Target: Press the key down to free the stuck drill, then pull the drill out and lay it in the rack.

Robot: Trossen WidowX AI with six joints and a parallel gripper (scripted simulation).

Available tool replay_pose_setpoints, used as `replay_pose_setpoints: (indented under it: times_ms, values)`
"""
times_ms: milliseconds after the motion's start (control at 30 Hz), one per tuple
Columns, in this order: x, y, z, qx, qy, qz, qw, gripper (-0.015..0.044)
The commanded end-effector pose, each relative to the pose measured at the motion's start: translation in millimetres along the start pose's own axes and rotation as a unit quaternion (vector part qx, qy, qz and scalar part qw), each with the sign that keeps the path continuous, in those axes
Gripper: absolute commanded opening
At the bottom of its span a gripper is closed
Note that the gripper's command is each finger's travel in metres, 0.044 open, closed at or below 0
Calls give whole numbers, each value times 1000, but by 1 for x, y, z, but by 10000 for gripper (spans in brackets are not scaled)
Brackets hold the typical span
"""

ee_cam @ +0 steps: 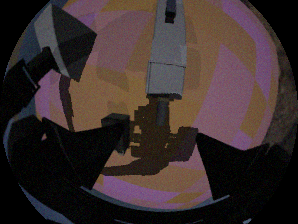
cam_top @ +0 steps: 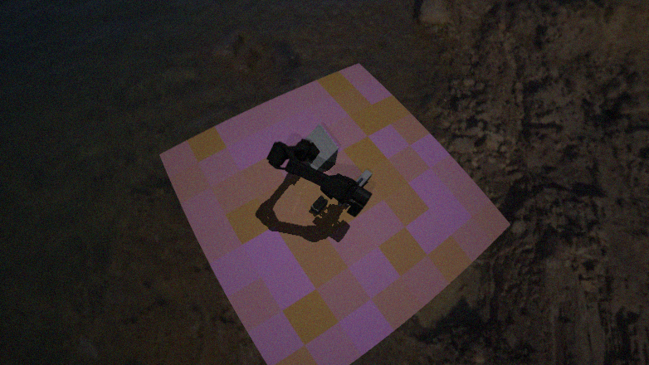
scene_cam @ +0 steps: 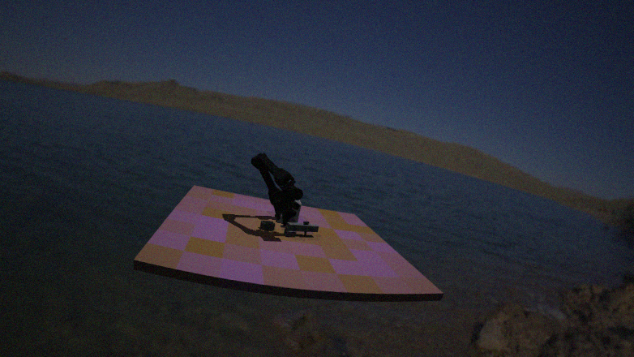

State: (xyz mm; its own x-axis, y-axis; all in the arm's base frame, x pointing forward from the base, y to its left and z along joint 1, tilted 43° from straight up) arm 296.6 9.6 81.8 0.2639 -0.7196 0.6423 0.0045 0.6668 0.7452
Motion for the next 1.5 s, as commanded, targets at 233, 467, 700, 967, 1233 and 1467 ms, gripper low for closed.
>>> replay_pose_setpoints:
  times_ms: [233, 467, 700, 967, 1233, 1467]
  values:
    - [0, -5, 1, -2, 6, 3, 1000, 440]
    - [-3, -15, 1, -2, 6, 3, 1000, 440]
    - [-6, -26, 0, -2, 6, 3, 1000, 440]
    - [-9, -38, 1, -2, 6, 4, 1000, 440]
    - [-12, -50, 2, -2, 6, 4, 1000, 440]
    - [-12, -50, 0, 0, 3, 1, 1000, 387]
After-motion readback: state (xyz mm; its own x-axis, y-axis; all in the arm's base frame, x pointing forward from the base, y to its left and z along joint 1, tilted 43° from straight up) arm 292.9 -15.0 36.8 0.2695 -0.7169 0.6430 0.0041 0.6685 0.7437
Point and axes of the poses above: the point midway between the two fingers, 35 mm back from their tips, its own y axis back along the fingers, its own z axis across the jaws, x = y × z, the point moved 3 cm from there along y, back along the fingers
